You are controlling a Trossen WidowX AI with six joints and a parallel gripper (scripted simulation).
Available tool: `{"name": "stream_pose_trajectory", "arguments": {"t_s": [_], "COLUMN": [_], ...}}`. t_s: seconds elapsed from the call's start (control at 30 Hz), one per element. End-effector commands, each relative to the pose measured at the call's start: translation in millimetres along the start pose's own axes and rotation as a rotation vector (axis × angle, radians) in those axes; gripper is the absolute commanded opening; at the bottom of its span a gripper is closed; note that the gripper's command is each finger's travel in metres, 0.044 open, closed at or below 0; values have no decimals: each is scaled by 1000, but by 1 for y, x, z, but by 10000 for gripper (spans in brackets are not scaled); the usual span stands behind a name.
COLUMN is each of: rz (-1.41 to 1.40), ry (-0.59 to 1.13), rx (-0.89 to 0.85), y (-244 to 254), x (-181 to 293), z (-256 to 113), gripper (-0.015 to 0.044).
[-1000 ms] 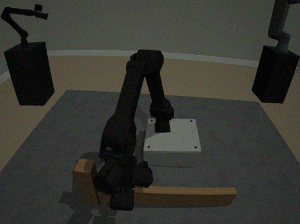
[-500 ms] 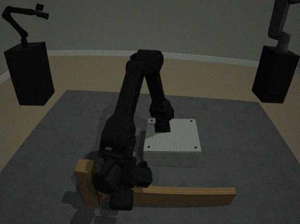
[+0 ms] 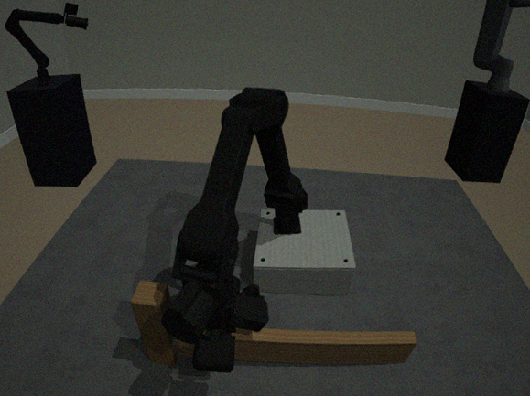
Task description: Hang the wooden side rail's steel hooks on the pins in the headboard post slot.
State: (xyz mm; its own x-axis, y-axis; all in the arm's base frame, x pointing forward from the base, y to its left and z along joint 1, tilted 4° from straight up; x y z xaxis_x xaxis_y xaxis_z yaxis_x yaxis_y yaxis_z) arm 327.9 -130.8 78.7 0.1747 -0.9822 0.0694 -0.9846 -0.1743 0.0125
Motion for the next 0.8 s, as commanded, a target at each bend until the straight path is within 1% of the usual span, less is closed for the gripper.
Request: {"name": "stream_pose_trajectory", "arguments": {"t_s": [0.0, 0.77], "rz": [-3, -3], "ry": [8, 8], "rx": [7, 7], "y": [-2, -1], "x": [2, 5], "z": [-2, -3], "gripper": [0, 0]}}
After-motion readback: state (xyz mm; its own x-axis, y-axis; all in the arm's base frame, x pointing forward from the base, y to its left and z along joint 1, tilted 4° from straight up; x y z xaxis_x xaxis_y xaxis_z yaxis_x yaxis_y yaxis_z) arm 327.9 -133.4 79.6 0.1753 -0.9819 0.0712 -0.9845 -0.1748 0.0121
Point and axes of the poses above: the point midway between the two fingers, 35 mm back from their tips, its own z axis out along the fingers, its own y axis across the jaws, x = y × z, the point moved 7 cm from there along -z, back along the fingers, and after that the axes turned 11 degrees about -z, right-handed, at the moved point
